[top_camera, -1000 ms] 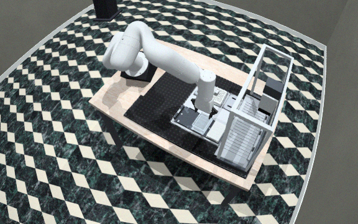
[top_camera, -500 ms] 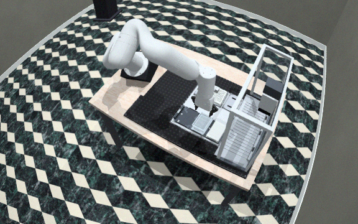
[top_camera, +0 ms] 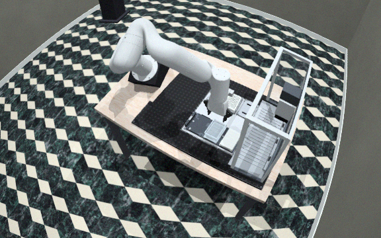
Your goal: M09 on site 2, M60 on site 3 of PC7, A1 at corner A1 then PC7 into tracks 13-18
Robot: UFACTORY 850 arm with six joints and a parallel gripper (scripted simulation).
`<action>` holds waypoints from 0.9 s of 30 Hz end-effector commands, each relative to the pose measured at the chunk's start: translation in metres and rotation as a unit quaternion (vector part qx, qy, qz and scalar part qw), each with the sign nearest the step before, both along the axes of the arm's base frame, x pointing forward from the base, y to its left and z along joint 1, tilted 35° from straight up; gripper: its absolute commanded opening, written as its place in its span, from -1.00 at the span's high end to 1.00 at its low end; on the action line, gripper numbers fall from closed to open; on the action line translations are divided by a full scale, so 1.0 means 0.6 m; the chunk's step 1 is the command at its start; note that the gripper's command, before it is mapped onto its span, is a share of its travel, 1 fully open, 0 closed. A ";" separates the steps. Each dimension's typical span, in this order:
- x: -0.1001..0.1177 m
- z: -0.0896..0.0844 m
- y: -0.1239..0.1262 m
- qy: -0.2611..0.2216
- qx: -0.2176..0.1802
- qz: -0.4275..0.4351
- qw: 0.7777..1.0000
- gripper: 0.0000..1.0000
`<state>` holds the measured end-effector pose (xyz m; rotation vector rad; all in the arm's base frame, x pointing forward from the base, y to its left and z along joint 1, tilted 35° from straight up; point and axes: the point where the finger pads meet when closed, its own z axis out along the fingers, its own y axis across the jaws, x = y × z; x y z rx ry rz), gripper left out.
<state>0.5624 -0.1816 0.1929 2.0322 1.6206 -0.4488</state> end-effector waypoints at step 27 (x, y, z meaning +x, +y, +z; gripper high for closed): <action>0.029 -0.123 0.079 0.005 0.000 0.009 1.000 -1.00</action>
